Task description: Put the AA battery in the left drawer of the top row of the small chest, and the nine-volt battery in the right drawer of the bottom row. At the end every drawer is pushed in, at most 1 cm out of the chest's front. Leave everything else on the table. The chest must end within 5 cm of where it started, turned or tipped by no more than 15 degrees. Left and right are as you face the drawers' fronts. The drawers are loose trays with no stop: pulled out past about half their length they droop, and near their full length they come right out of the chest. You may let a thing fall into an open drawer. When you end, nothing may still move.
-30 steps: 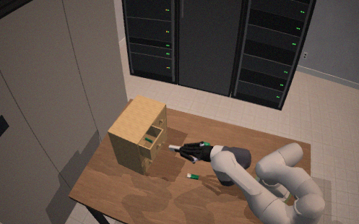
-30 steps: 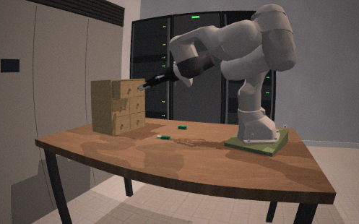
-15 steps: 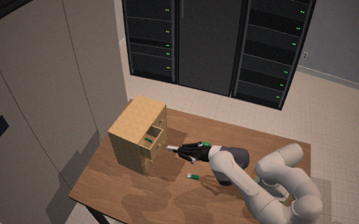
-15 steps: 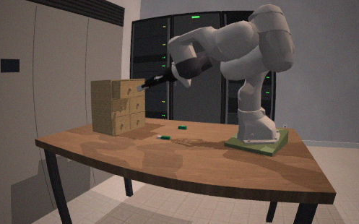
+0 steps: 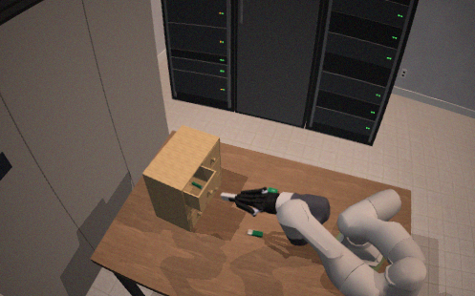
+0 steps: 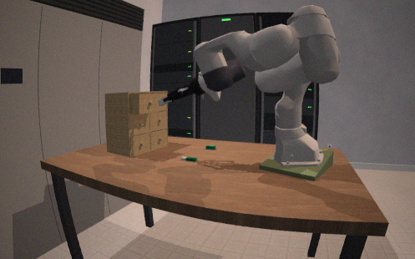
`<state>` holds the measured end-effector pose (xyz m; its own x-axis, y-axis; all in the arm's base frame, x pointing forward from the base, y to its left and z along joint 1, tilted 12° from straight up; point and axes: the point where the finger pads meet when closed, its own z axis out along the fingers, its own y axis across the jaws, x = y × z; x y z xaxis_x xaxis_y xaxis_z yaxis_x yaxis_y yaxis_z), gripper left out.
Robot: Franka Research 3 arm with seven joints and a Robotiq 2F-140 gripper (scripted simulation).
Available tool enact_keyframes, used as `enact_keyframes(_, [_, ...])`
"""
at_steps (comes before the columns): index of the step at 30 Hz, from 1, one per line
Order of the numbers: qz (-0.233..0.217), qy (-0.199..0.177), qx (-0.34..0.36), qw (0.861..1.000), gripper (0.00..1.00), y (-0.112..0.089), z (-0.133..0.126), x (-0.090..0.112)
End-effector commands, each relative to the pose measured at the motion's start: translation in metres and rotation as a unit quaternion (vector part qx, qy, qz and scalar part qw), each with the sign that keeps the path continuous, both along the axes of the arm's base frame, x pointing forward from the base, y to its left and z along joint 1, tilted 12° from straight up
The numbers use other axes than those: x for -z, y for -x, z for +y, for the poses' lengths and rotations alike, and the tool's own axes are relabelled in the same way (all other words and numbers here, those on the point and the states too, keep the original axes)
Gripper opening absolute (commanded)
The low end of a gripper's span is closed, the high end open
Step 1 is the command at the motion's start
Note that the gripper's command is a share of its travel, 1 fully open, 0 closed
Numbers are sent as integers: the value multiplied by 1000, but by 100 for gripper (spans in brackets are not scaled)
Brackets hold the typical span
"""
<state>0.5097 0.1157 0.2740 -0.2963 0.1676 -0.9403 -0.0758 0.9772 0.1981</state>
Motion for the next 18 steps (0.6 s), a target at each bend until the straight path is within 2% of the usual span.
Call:
enact_keyframes(1, [-1,1,-2,1000,0,-1,2,-1])
enact_keyframes(18, [-1,1,-2,1000,0,-1,3,-1])
